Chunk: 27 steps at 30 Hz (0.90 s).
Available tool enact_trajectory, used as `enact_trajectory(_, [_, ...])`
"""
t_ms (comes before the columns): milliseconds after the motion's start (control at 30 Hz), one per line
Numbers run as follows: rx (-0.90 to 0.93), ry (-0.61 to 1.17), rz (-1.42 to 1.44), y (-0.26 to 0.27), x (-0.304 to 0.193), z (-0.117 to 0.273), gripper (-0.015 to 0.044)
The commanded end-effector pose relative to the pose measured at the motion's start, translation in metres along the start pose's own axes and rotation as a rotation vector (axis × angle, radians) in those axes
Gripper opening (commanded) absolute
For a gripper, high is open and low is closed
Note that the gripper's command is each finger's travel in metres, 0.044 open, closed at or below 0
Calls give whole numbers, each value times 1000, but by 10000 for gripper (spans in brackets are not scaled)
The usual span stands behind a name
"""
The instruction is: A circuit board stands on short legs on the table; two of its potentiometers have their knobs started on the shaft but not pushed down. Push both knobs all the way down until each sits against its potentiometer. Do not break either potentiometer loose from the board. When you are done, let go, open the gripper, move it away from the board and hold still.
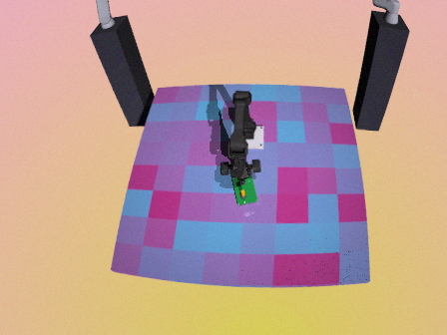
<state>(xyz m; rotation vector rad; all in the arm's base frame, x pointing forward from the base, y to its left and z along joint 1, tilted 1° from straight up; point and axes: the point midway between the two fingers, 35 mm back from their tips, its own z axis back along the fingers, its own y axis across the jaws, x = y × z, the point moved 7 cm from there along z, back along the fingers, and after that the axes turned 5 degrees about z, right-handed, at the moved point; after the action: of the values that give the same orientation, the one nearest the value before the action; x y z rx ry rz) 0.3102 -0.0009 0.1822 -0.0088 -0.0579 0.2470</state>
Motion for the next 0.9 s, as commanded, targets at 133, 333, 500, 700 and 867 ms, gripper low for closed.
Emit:
enact_trajectory(133, [6,9,-6,1,-1,-6,0])
enact_trajectory(333, [6,9,-6,1,-1,-5,0])
enact_trajectory(500, [6,9,-6,1,-1,-6,0])
enact_trajectory(700, [6,9,-6,1,-1,-8,0])
enact_trajectory(867, [6,9,-6,1,-1,-9,0])
